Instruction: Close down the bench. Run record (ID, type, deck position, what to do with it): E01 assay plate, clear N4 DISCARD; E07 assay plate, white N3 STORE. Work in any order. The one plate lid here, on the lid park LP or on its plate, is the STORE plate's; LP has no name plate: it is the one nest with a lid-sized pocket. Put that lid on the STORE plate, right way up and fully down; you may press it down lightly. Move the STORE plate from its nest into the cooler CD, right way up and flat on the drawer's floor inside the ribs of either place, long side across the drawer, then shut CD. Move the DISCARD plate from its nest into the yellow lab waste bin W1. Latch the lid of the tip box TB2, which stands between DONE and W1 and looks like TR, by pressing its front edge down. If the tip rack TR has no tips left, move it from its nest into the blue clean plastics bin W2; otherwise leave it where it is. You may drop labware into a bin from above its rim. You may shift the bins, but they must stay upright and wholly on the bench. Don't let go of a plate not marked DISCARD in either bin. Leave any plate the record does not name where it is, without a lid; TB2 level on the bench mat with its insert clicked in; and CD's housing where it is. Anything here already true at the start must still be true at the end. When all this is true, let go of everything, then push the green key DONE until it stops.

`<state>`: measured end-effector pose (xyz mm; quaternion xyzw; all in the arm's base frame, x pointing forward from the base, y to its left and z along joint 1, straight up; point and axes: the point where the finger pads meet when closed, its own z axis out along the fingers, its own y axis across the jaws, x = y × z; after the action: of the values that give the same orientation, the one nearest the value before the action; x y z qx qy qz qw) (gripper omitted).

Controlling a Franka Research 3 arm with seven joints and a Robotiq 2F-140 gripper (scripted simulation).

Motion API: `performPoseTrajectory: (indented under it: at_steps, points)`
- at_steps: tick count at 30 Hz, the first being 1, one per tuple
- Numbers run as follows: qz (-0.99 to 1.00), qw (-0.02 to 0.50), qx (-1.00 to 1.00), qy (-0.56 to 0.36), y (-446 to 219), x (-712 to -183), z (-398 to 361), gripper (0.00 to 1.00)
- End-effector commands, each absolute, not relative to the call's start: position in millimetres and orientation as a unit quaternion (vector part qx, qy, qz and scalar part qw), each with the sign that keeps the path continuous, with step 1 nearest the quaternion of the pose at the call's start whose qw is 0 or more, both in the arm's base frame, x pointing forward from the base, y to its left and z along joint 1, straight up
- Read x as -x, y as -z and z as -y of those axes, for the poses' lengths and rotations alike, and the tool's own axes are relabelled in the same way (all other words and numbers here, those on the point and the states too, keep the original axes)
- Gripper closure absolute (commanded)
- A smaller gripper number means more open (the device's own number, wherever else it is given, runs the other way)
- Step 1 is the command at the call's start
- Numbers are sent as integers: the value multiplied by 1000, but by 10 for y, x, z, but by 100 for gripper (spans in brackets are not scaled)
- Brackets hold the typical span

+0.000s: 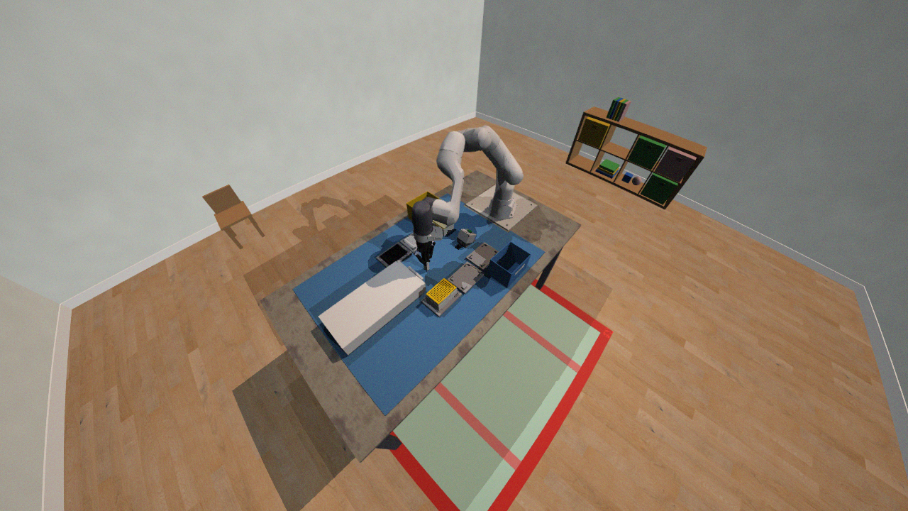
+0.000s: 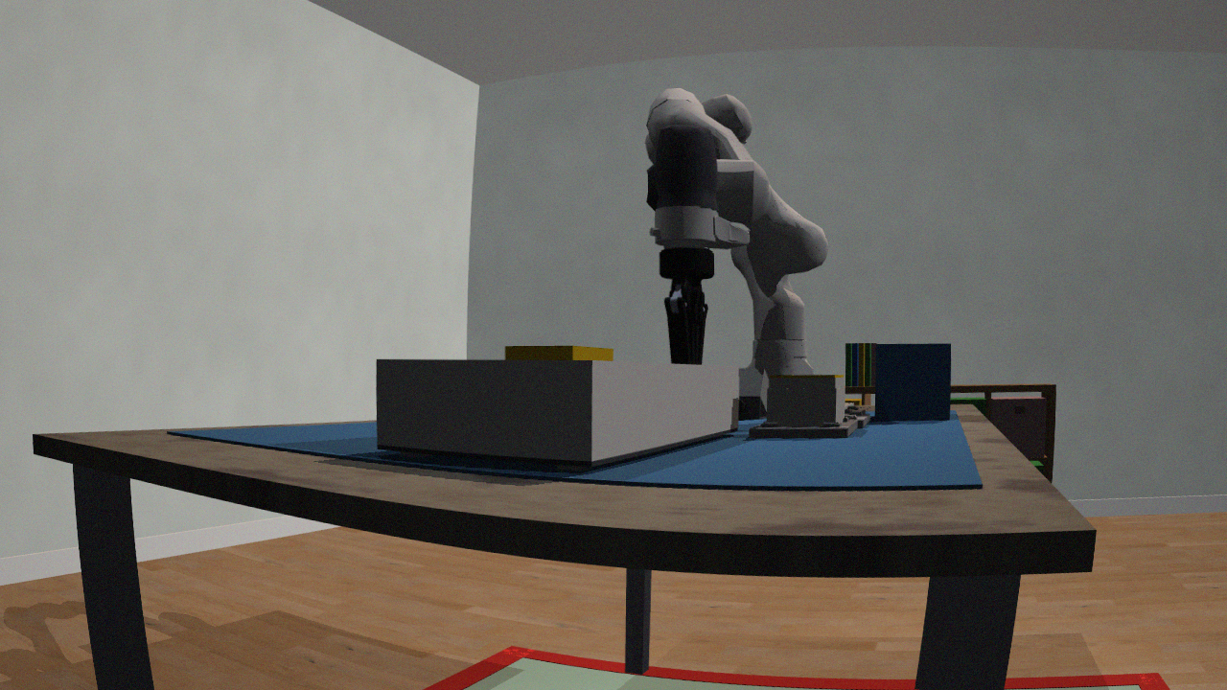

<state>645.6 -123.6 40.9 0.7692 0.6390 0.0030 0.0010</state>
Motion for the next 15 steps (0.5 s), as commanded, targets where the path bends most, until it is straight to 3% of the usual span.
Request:
performPoseTrajectory:
  at_steps: [1,15]
  points:
    - [-637,1,-771,-4,-466,-6456,1237,100]
    - [-637,1,-771,-4,-626,-6455,1237,100]
